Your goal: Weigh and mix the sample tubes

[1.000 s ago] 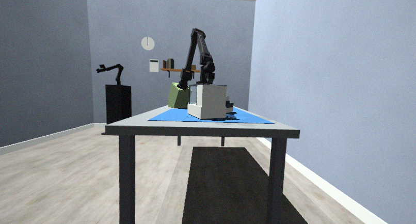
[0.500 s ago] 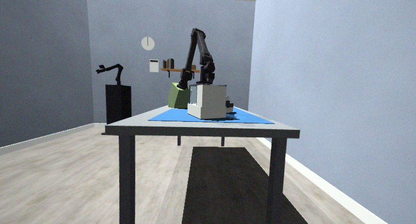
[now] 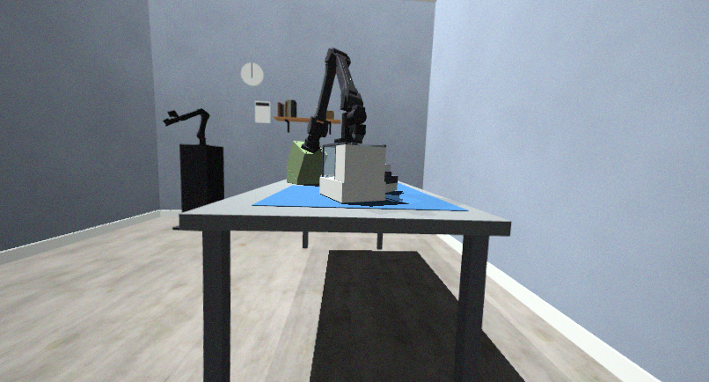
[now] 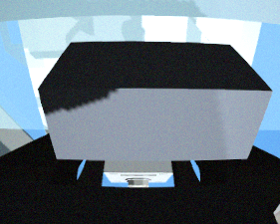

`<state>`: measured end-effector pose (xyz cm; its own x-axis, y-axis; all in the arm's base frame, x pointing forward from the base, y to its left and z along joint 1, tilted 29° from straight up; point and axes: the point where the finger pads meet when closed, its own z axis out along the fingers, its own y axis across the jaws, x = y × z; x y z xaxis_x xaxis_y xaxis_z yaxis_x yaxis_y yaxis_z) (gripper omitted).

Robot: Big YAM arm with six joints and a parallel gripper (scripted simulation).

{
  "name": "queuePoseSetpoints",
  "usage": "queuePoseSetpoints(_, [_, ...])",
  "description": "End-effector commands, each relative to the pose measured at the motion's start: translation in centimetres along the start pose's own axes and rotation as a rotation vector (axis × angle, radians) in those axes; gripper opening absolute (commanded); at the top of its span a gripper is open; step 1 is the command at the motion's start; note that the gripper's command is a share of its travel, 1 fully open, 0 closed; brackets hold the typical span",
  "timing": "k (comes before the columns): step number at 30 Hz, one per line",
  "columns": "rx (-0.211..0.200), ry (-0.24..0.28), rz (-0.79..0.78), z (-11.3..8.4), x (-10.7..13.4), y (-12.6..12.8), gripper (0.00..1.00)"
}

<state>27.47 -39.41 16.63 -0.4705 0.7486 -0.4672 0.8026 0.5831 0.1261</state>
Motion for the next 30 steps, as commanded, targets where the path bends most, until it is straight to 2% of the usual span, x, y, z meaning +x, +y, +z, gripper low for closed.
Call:
queuePoseSetpoints(1, [0.001,-0.021,-0.001,-0.8,-1.1,-0.1,0.36])
queuePoseSetpoints(9, [0.001,-0.021,-0.001,-0.8,-1.1,-0.1,0.36])
queuePoseSetpoints(11, [0.006,-0.052,-0.004,-2.7,-2.4,-0.4,0.36])
queuePoseSetpoints(19, [0.006,-0.054,-0.006,-4.1,-2.4,-0.4,0.36])
queuePoseSetpoints(21, [0.006,-0.054,-0.006,-4.1,-2.4,-0.4,0.36])
queuePoseSetpoints(22, [0.006,-0.036,-0.003,-3.5,-2.1,-0.5,0.36])
queuePoseSetpoints(24, [0.006,-0.040,-0.004,-4.2,-1.7,-0.5,0.36])
queuePoseSetpoints(30, [0.006,-0.055,-0.006,-5.7,-2.4,-0.4,0.36])
